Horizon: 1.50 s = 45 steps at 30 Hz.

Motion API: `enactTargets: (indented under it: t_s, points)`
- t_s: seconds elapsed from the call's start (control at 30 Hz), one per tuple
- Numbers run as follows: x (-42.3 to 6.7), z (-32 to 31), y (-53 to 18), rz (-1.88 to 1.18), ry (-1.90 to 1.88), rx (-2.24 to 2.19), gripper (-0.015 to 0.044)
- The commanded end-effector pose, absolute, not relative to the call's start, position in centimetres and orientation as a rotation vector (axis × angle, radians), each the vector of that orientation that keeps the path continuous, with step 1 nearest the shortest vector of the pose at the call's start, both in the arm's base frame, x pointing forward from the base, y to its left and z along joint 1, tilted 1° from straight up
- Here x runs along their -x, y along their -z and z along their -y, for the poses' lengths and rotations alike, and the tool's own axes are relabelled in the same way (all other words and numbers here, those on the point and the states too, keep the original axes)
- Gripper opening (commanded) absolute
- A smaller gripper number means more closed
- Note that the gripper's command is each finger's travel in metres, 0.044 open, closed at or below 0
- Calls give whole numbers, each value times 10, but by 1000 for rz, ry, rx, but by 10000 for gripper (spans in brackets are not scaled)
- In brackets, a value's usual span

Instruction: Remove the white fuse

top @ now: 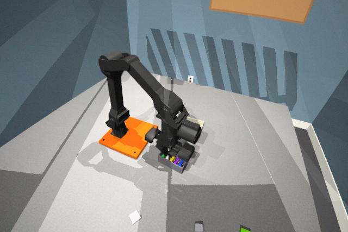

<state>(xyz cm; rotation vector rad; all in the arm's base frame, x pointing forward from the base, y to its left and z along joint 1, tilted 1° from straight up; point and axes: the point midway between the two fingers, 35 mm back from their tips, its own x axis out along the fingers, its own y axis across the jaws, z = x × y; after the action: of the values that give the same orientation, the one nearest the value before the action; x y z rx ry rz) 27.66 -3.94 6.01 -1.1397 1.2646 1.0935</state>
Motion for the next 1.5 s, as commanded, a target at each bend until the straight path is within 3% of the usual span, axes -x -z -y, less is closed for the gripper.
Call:
enactTargets:
  t_s: [0.0, 0.27, 1.47]
  points:
    - [-277, 39, -60, -1265, -1093, 1140, 50]
    - [-277, 39, -60, -1265, -1093, 1140, 0]
    - [-277, 39, -76, -1263, -1094, 1140, 0]
